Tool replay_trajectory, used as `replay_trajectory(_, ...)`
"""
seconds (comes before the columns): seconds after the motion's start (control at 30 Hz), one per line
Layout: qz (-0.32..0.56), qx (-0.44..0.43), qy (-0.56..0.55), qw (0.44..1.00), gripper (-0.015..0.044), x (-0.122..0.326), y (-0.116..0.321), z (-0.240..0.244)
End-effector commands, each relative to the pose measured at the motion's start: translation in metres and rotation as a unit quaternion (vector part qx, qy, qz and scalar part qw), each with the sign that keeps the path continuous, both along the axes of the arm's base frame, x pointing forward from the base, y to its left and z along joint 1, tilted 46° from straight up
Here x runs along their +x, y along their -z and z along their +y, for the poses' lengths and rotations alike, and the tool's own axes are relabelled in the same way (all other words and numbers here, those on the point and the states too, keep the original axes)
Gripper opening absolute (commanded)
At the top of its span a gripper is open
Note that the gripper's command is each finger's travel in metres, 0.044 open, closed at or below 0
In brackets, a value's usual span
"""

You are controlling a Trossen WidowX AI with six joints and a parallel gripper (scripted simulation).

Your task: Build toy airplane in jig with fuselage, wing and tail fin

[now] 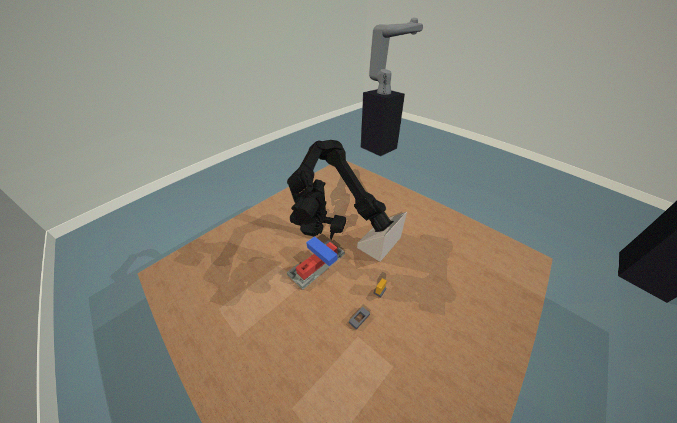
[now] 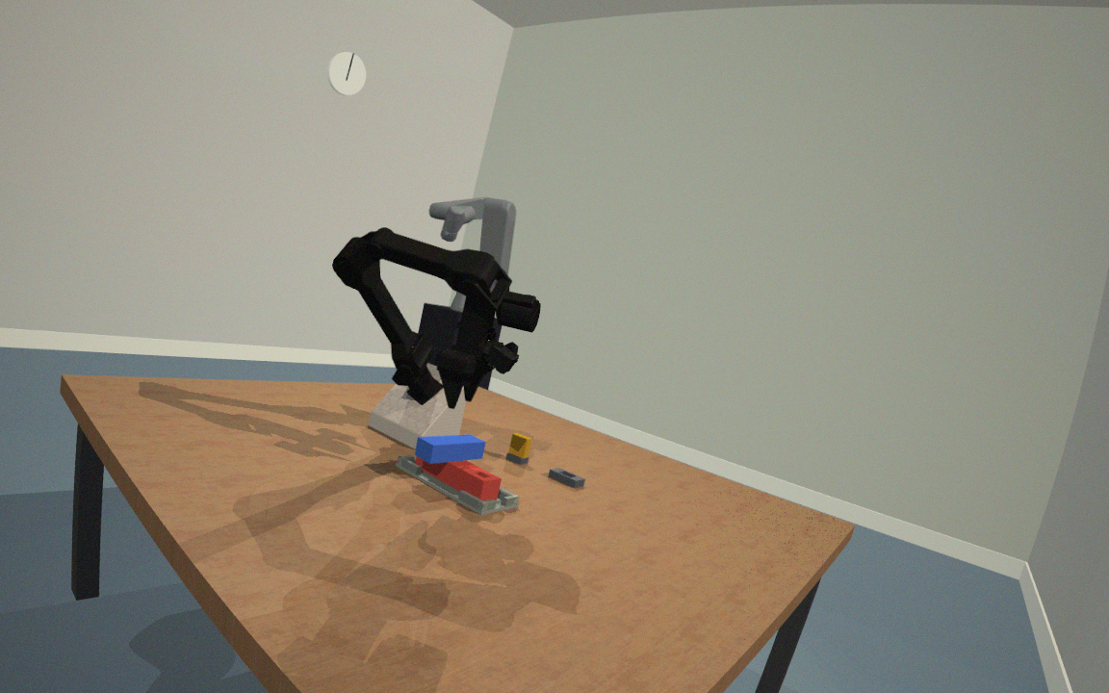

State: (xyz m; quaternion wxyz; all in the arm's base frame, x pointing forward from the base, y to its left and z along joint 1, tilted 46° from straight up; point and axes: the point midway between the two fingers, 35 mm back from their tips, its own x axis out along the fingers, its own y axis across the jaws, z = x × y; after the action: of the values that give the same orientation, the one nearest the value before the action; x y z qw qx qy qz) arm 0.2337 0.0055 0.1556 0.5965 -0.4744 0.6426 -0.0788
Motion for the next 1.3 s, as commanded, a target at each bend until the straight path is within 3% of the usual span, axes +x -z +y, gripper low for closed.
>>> replay_trajectory(0.0, -0.123, 0.028, 0.122, 0.984, 0.044, 0.001, 0.002, 0.0)
replay_trajectory(0.4, -0.122, 0.032, 0.121, 0.985, 0.044, 0.003, 0.009, 0.009)
replay_trajectory(0.63, -0.114, 0.051, 0.119, 0.985, 0.044, -0.002, 0.088, 0.1)
replay_trajectory(0.87, -0.117, 0.041, 0.122, 0.985, 0.044, -0.05, 0.17, 0.163)
replay_trajectory(1.13, -0.121, 0.035, 0.123, 0.984, 0.044, -0.066, 0.19, 0.172)
replay_trajectory(1.27, -0.122, 0.035, 0.123, 0.984, 0.044, -0.059, 0.216, 0.148)
